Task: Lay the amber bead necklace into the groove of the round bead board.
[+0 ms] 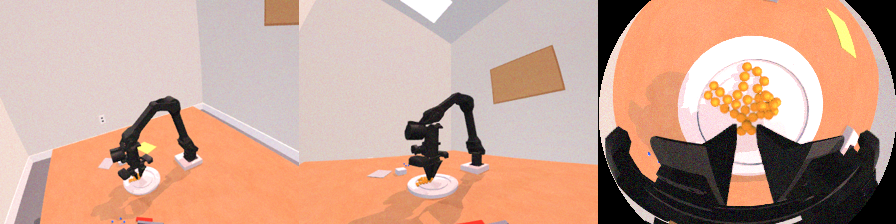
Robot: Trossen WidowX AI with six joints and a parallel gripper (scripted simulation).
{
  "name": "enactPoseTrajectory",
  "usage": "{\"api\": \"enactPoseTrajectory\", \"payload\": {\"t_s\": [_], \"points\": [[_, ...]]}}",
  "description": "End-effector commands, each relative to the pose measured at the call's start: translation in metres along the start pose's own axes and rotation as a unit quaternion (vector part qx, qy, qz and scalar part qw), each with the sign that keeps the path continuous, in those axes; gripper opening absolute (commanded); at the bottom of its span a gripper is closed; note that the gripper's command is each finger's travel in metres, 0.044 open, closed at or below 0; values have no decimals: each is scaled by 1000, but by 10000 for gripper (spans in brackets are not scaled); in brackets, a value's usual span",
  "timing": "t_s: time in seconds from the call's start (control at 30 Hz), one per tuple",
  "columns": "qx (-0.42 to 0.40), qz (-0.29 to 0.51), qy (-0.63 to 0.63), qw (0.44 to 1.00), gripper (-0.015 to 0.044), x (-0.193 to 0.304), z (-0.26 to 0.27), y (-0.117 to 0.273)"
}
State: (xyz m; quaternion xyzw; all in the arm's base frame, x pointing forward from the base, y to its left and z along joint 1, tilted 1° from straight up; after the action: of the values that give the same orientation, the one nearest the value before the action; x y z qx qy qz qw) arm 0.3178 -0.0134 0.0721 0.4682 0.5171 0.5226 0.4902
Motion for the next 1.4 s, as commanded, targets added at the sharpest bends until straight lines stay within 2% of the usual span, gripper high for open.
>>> {"api": "enactPoseTrajectory", "payload": {"t_s": [0.0,0.4,0.97,1.37], "points": [[-1,2,-3,1000,0,0,1,3],[-2,3,-3,1000,0,30,11,3],[-2,3,-3,1000,0,31,11,-9],[-1,1,-1,1000,315,30,11,-6]]}}
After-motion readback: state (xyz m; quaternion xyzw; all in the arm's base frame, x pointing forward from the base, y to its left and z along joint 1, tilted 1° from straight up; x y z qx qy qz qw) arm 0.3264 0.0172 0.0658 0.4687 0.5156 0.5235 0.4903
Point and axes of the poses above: the point midway between the two fingers, 35 mm back from their tips, its own y axis back along the fingers, its own z axis across the jaws, x = y × z, the point moved 3 cm from there along y, back along the fingers, and after that the axes turned 12 degrees about -y, right-handed, at the moved point
